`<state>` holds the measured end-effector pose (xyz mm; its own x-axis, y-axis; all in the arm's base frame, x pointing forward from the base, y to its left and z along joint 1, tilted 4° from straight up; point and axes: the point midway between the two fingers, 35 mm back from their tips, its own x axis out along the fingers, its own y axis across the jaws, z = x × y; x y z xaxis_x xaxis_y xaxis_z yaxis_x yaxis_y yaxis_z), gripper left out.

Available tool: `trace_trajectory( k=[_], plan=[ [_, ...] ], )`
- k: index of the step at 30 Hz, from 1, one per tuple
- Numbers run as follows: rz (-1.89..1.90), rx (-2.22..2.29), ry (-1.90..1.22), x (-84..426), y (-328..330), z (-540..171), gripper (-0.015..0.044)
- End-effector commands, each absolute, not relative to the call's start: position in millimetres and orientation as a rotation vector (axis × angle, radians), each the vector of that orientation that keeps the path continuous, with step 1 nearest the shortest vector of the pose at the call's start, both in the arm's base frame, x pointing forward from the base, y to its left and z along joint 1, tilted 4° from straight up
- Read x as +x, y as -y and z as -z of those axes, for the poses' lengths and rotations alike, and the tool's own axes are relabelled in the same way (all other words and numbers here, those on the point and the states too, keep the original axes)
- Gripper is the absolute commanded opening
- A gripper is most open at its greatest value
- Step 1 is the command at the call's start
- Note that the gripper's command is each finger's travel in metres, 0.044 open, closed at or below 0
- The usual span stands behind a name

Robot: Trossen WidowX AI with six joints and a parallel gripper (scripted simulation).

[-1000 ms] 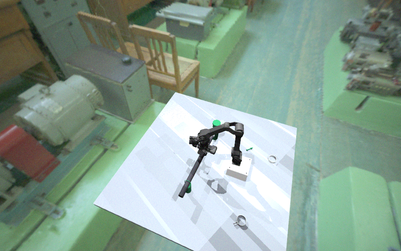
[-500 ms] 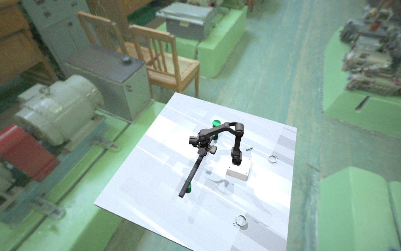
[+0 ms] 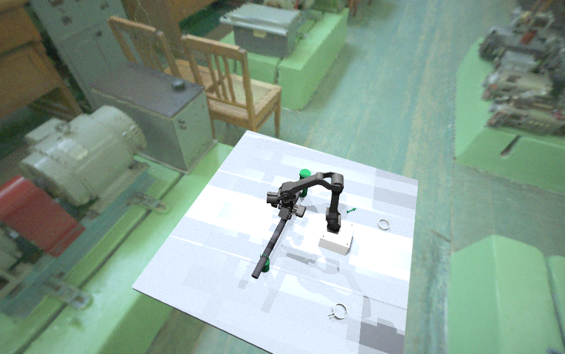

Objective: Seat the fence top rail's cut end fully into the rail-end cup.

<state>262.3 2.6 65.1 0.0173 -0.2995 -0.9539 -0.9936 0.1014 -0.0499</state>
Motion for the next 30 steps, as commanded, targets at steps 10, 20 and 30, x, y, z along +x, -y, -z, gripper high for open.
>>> trace_trajectory(
  k=[10, 20, 30],
  plan=[
    [-0.94, -1.367, -1.453, 262.8, 0.5, -66.6, 0.0],
    [-0.94, -1.368, -1.453, 262.9, 1.4, -66.9, 0.0],
    [-0.945, -1.361, -1.449, 262.6, -0.2, -66.2, 0.0]
  ],
)
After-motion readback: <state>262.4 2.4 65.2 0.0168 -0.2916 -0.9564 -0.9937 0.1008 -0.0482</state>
